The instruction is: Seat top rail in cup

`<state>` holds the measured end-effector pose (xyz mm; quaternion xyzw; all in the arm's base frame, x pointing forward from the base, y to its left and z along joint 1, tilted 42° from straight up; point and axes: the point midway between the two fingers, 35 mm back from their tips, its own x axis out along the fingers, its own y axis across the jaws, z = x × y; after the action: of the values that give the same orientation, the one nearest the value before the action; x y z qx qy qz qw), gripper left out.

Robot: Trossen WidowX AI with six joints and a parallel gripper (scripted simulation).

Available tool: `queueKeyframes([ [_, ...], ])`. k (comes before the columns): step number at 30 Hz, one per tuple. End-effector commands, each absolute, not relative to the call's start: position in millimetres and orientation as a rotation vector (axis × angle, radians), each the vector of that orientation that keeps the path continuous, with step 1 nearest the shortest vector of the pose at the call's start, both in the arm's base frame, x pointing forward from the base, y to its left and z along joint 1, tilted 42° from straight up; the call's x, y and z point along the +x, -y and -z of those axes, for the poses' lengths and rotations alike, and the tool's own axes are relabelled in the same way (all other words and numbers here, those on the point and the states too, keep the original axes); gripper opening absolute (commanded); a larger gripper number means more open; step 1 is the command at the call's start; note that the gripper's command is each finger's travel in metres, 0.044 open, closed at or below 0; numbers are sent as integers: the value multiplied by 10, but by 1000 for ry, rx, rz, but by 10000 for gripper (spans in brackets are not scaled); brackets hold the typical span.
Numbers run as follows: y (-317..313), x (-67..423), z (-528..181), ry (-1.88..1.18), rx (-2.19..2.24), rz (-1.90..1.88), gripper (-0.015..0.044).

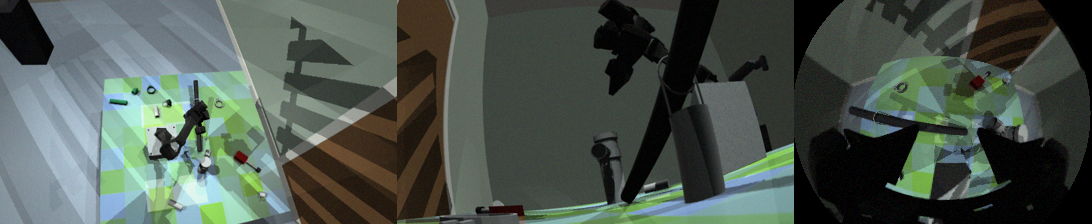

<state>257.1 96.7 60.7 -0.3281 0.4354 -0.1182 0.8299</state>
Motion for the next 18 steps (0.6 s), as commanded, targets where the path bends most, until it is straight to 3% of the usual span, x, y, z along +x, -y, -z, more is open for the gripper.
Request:
queueKeyframes([
  [1, -937, 2527, -572, -940, -730, 241, 440],
  [7, -842, 2585, -640, -952, -827, 209, 440],
  [18, -130, 2812, -1110, -1053, -1478, 21, 440],
])
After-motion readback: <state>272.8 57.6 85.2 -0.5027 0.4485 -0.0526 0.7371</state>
